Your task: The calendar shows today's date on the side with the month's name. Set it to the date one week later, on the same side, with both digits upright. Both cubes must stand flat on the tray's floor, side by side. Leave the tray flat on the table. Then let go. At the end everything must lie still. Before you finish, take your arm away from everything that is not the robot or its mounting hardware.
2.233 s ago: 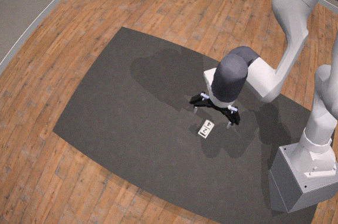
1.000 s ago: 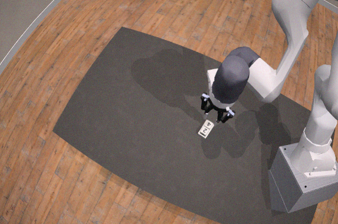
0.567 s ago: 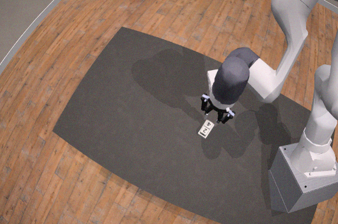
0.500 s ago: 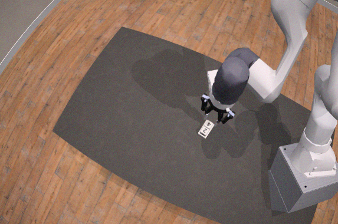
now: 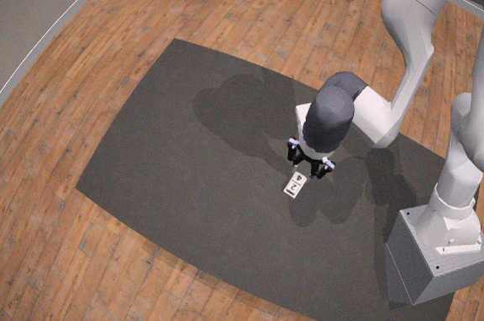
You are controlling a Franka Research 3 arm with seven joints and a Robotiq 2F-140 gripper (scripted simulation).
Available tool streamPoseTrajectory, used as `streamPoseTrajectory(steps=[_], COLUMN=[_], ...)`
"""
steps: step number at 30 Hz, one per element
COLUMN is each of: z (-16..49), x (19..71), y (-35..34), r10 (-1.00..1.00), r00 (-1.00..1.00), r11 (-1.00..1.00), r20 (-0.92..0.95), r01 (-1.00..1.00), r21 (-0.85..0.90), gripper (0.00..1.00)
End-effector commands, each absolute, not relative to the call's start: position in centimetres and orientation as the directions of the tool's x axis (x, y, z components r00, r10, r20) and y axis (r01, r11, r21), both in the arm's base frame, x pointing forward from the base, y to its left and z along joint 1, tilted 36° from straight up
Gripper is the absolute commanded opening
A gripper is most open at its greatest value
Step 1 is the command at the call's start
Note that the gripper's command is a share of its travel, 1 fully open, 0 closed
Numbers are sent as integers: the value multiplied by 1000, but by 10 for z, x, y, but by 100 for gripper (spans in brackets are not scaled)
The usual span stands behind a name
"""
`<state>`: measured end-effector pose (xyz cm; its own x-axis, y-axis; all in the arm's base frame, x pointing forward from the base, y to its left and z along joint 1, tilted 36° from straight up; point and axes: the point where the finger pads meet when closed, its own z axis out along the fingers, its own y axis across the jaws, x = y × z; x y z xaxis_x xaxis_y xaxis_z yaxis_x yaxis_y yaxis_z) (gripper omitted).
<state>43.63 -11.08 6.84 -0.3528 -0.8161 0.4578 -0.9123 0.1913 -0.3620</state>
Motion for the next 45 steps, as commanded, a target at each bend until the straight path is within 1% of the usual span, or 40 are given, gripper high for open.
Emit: streamPoseTrajectory(steps=[1, 22, 45], z=[63, 43, 41], x=[439, 444, 445], y=[-114, -127, -129], r10=[-815, -815, -815], r00=[-367, -367, -367], r11=[202, 202, 202], r20=[448, 448, 448], r01=[-905, -905, -905], r21=[-373, -373, -373], gripper=[28, 28, 28])
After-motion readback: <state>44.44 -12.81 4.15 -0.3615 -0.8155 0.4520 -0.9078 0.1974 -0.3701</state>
